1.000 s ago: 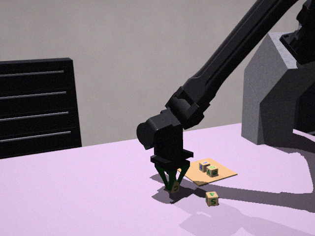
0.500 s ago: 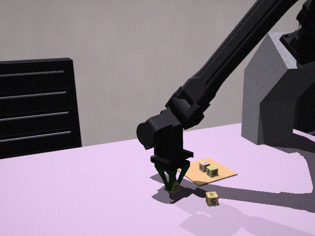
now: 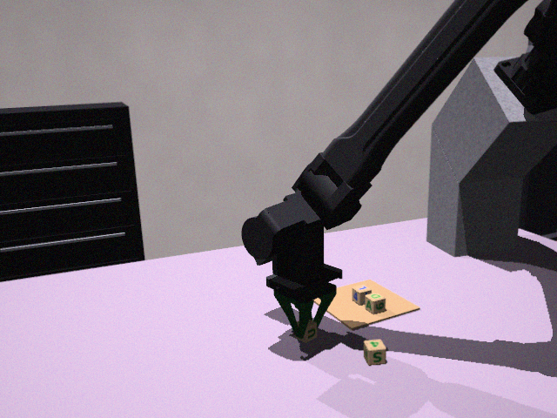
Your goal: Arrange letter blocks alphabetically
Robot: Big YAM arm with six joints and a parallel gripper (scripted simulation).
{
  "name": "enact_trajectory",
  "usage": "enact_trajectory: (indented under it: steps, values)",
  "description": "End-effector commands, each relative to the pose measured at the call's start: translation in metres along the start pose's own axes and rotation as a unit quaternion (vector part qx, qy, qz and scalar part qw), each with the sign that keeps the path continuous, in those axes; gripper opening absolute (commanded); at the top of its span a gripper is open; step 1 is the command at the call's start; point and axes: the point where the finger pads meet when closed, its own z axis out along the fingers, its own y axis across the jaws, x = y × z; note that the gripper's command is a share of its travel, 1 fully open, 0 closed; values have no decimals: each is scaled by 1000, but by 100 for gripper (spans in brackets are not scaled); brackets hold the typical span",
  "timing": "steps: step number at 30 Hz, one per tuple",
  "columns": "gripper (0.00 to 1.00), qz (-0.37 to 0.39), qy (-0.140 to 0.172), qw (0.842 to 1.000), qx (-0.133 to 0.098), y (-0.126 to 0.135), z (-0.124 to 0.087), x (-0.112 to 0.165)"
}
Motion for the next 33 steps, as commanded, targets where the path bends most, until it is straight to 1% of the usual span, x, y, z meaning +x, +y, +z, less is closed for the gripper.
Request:
enact_trajectory:
  steps: [1, 3, 5, 13, 17, 18, 19, 20, 22, 23, 26, 33]
  values:
    - [21, 2, -4, 1000, -12, 9, -25, -6]
    - [21, 2, -4, 1000, -12, 9, -35, -6]
    - [21, 2, -4, 1000, -12, 9, -35, -6]
    - [21, 2, -5, 1000, -12, 7, -93, -6]
    - [21, -2, -5, 1000, -16, 12, -112, -5]
    - [21, 0, -5, 1000, -14, 10, -114, -5]
    - [21, -4, -3, 1000, -10, 8, -111, 0]
    - [21, -9, 1, 1000, 4, 0, -97, 8]
    - [21, -9, 1, 1000, 4, 0, -97, 8]
    - [21, -1, 0, 1000, 13, -8, -89, 1]
    - [21, -2, -1, 1000, 10, -4, -91, -1]
    - [21, 0, -1, 1000, 9, -4, -91, -1]
